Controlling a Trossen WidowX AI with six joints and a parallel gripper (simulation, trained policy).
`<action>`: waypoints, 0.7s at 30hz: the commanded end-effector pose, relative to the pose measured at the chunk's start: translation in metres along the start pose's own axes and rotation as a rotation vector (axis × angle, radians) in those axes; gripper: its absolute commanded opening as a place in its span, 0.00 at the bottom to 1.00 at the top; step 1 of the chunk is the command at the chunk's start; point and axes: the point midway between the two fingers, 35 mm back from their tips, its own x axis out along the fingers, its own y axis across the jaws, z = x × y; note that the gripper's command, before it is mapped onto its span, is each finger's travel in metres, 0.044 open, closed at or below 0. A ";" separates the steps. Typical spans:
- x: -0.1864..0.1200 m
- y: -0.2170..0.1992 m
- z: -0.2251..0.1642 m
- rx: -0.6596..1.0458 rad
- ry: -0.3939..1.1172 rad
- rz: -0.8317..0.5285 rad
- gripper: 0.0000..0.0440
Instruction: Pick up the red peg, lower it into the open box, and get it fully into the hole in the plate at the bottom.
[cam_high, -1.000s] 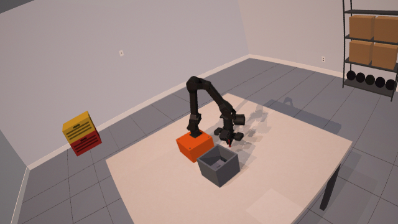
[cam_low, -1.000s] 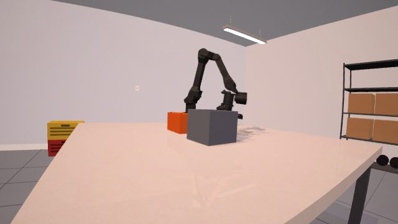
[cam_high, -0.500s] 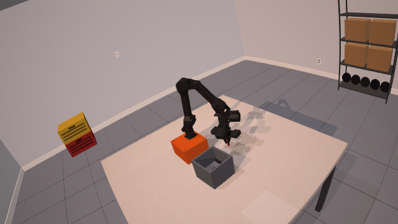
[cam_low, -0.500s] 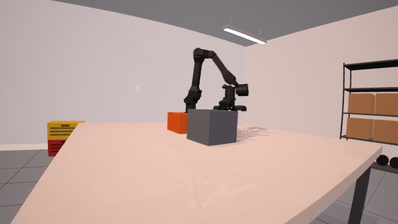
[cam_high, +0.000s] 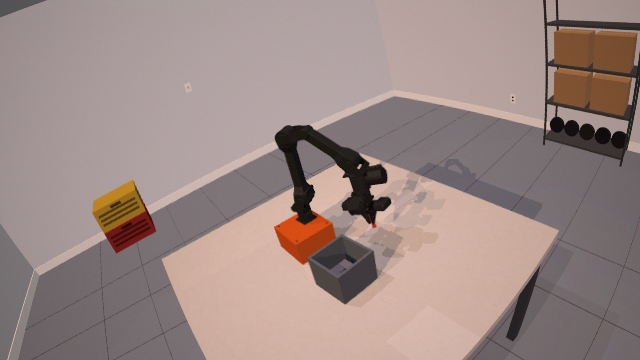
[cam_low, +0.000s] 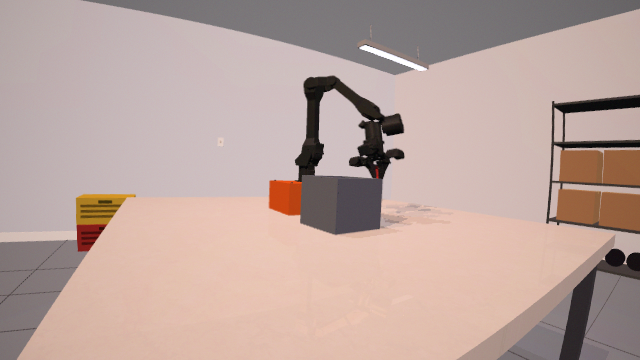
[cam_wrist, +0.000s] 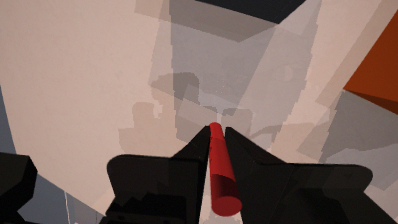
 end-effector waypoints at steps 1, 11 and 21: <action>-0.013 0.012 0.011 0.001 -0.014 0.029 0.00; -0.045 0.027 0.051 0.005 -0.058 0.026 0.00; -0.056 0.028 0.093 0.025 -0.102 -0.004 0.00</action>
